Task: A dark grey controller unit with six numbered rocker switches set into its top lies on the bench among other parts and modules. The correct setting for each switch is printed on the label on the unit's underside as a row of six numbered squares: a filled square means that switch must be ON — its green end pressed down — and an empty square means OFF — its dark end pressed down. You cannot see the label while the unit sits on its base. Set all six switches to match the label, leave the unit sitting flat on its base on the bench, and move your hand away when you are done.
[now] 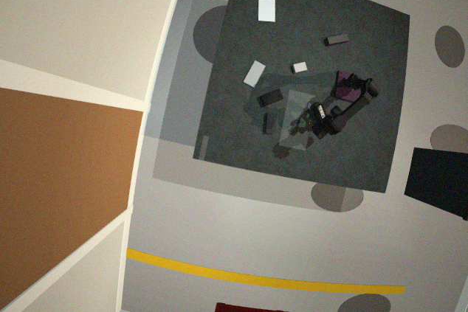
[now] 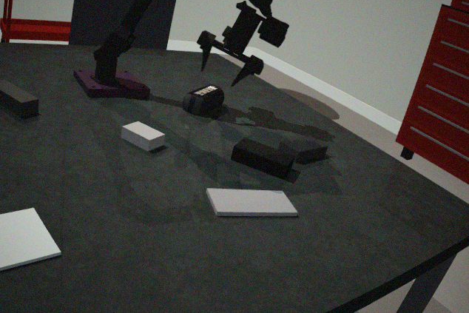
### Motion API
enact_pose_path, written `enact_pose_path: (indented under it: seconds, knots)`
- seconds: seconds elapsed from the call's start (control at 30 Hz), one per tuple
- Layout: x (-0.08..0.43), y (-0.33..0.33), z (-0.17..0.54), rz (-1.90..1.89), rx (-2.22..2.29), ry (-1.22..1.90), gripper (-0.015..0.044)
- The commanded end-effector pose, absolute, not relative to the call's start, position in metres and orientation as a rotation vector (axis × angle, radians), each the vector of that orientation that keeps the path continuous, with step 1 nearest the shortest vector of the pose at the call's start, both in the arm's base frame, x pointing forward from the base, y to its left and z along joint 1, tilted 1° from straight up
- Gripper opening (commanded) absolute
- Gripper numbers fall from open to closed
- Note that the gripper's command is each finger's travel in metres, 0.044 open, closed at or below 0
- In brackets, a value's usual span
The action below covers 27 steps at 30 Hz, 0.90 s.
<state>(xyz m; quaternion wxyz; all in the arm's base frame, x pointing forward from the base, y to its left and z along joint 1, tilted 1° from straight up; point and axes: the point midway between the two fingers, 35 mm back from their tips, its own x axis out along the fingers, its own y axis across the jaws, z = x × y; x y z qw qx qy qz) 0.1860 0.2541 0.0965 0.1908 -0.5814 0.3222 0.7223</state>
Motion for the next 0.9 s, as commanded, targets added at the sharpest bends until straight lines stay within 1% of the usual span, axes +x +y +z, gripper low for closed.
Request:
enact_pose_path:
  seconds: [0.0, 0.2, 0.4, 0.63, 0.87]
  knots:
    - [0.182, 0.254, 0.098, 1.663, -1.424, 1.192, 0.044]
    - [0.178, 0.257, 0.098, 1.264, -1.142, 1.422, 0.044]
    - [0.175, 0.259, 0.098, 0.868, -0.829, 1.569, 0.044]
    - [0.17, 0.262, 0.098, 0.416, -0.435, 1.651, 0.044]
    - [0.166, 0.264, 0.099, 0.031, -0.066, 1.652, 0.044]
